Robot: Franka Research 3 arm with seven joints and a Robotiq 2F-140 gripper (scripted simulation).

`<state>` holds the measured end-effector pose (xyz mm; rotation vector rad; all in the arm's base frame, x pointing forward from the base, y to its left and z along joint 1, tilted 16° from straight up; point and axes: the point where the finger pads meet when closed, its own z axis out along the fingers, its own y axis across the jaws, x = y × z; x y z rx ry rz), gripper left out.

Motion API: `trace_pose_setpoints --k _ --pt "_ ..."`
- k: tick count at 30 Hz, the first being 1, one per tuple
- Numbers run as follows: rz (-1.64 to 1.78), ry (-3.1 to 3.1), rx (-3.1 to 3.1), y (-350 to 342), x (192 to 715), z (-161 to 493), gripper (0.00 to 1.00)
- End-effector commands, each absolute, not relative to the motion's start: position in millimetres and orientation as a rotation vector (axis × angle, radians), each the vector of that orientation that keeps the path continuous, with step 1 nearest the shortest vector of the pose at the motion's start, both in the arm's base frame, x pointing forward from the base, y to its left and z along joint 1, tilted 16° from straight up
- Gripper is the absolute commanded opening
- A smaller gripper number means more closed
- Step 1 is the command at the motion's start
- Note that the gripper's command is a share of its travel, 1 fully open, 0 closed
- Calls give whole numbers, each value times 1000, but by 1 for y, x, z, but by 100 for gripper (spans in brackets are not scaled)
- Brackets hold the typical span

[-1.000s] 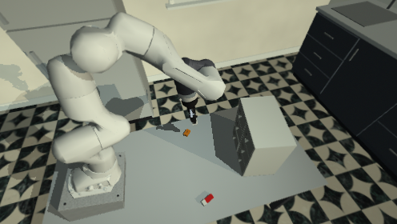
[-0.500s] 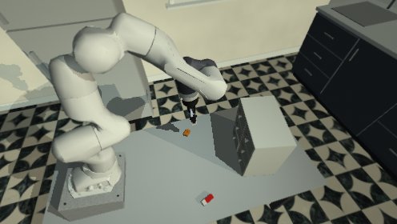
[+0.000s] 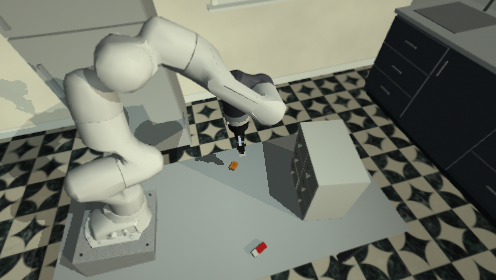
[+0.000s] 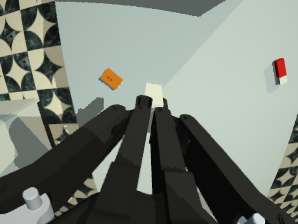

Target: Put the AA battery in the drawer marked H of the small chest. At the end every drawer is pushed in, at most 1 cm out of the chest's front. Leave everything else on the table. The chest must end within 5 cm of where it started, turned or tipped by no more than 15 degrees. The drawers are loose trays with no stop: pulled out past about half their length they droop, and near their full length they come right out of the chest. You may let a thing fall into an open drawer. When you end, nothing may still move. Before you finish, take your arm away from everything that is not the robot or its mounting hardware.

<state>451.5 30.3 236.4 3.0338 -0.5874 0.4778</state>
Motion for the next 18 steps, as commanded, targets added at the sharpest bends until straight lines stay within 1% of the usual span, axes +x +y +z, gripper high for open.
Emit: trace_pose_setpoints --k 1,18 --pt "466 -575 3036 31 450 237 0" --pt "436 -577 3044 31 448 239 0"
